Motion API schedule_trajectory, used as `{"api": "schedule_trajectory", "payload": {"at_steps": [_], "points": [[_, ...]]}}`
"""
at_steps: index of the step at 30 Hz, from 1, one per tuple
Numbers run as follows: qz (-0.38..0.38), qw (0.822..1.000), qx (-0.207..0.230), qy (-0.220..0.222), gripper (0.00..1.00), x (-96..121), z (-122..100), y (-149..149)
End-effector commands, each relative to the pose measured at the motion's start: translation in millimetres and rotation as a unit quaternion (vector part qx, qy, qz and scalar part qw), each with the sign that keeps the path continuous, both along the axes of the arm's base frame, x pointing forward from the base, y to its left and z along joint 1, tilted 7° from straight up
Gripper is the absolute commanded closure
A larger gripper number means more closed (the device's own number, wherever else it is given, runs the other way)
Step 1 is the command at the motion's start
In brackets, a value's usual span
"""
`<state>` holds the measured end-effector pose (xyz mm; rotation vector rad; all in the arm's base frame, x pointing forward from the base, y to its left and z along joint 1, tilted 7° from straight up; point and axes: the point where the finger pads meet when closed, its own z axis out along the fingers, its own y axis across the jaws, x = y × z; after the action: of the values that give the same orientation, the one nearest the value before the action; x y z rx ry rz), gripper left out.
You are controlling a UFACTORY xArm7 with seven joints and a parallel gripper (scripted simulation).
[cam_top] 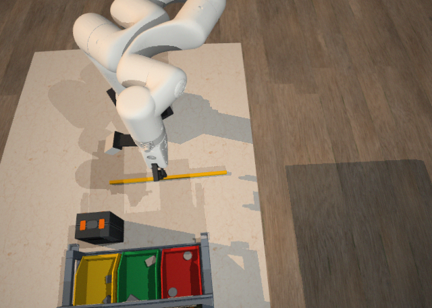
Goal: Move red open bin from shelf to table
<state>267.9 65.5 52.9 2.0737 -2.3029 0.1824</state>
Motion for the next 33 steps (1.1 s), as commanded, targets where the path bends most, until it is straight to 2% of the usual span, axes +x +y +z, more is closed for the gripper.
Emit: {"api": "schedule_trajectory", "payload": {"at_steps": [1,9,33], "points": [[0.0,1.0,0.001,0.0,0.0,0,4,1],[0.0,1.0,0.001,0.0,0.0,0,-5,0],[0.0,1.0,0.001,0.0,0.0,1,-11,-1]]}}
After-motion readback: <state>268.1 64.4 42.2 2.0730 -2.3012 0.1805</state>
